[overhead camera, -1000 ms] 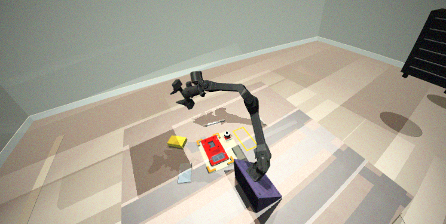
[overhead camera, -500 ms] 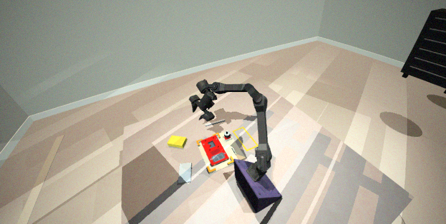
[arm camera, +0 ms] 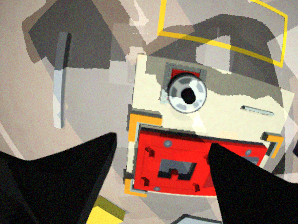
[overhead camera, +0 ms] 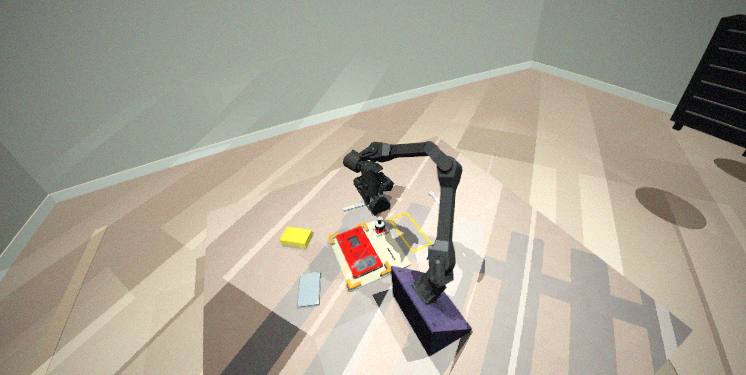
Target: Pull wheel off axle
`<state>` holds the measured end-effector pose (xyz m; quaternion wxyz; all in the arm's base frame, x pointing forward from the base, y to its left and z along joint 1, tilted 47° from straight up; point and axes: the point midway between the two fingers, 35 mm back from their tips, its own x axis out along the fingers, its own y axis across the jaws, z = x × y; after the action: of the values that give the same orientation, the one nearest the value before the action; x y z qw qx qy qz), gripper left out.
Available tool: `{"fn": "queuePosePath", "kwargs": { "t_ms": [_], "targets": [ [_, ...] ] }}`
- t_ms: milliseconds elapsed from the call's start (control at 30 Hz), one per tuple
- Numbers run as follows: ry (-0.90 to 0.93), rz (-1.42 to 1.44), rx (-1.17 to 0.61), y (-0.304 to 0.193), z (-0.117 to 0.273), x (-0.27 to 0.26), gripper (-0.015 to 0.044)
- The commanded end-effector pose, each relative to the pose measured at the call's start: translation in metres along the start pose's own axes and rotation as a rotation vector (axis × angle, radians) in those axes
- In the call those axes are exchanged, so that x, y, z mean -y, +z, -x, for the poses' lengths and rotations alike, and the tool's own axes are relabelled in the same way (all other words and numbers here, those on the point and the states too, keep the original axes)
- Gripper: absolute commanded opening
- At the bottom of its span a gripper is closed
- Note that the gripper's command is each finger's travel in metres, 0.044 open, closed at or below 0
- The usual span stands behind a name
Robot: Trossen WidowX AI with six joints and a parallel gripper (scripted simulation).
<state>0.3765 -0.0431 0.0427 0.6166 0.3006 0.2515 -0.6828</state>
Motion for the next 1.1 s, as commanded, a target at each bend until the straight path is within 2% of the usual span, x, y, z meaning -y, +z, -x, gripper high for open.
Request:
{"fn": "queuePosePath", "kwargs": {
  "t_ms": [0, 433, 833, 1000, 1067],
  "targets": [
    [-0.022, -0.028, 0.048, 0.01, -0.002, 0.01, 0.03],
    [-0.022, -0.027, 0.048, 0.014, -0.004, 0.02, 0.03],
    [-0.022, -0.028, 0.051, 0.02, -0.071, 0.022, 0.03],
    [-0.022, -0.028, 0.052, 0.021, -0.075, 0.022, 0.03],
    [-0.026, -0.039, 0.048, 0.022, -0.072, 0.021, 0.0248]
  ]
}}
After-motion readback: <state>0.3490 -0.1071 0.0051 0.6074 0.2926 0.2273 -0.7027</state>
